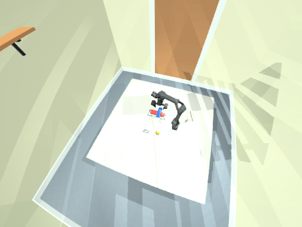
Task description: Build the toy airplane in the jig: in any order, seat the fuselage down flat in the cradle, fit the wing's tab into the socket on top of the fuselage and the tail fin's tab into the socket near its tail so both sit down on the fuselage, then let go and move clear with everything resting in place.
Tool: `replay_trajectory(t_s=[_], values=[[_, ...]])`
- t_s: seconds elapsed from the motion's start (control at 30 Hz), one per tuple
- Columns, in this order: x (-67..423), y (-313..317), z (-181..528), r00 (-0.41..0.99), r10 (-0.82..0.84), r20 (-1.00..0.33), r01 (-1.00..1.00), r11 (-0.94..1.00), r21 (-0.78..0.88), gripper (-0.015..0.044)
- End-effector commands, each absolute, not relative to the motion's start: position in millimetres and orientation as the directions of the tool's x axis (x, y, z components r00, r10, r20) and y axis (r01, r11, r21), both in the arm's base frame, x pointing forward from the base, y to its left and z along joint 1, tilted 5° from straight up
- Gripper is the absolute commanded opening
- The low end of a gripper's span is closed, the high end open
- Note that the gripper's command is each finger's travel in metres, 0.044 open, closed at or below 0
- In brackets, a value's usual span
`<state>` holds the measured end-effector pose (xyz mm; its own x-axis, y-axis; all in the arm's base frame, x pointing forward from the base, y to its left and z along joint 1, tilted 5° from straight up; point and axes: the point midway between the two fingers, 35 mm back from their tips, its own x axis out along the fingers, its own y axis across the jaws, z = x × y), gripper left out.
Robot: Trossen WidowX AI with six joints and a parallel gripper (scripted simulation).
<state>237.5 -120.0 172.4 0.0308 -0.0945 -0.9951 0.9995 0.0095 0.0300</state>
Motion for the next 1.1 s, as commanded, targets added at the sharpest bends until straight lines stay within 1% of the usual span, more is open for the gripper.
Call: replay_trajectory(t_s=[0.0,0.1,0.2,0.3,0.4,0.47,0.5,0.87,1.07], values=[[237.6,-120.2,171.4,0.018,-0.092,-0.996,0.991,0.136,0.005,0.044],[237.7,-120.2,171.5,0.018,-0.092,-0.996,0.909,0.415,-0.022,0.044],[237.9,-120.3,171.6,0.018,-0.092,-0.996,0.751,0.659,-0.047,0.044],[238.0,-120.4,171.6,0.018,-0.092,-0.996,0.528,0.846,-0.069,0.044],[238.2,-120.4,171.7,0.018,-0.092,-0.996,0.26,0.962,-0.084,0.044],[238.3,-120.5,171.7,0.018,-0.092,-0.996,0.136,0.987,-0.089,0.044],[238.3,-120.5,171.7,0.018,-0.092,-0.996,0.12,0.989,-0.089,0.044],[239.0,-118.5,171.5,0.018,-0.091,-0.996,0.12,0.989,-0.089,0.044],[252.6,-51.9,165.4,0.021,-0.077,-0.997,0.12,0.99,-0.074,0.044]])
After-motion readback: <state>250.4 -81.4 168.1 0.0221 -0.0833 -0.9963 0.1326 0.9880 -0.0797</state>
